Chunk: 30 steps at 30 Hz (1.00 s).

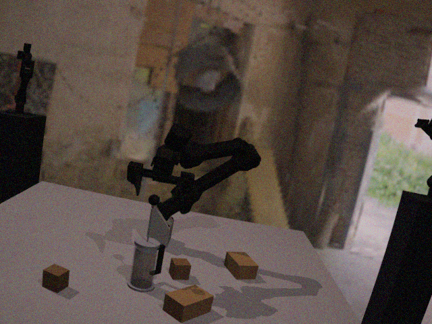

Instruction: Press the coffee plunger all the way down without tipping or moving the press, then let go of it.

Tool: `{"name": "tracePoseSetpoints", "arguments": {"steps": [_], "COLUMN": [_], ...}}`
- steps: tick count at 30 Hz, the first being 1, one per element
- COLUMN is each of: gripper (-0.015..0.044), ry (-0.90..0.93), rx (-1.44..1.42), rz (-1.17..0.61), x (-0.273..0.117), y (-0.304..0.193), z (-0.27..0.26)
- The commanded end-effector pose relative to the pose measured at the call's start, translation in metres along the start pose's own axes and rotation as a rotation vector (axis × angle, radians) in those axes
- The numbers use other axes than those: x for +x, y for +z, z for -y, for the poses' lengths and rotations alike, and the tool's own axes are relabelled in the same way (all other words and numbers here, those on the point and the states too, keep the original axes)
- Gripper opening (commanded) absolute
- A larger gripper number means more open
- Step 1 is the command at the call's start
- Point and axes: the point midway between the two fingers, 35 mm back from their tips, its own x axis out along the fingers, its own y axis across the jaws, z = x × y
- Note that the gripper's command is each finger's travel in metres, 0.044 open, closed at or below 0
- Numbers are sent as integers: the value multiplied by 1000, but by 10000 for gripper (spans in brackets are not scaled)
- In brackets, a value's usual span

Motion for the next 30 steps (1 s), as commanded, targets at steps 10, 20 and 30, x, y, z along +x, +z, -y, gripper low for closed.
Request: {"name": "tracePoseSetpoints", "arguments": {"steps": [10, 20, 30], "gripper": [256, 117, 117], "ry": [-1, -1, -2], "rx": [5, 5, 5], "rz": [1, 1, 0], "x": [7, 7, 11], "y": [-1, -1, -5], "z": [0, 0, 1]}}
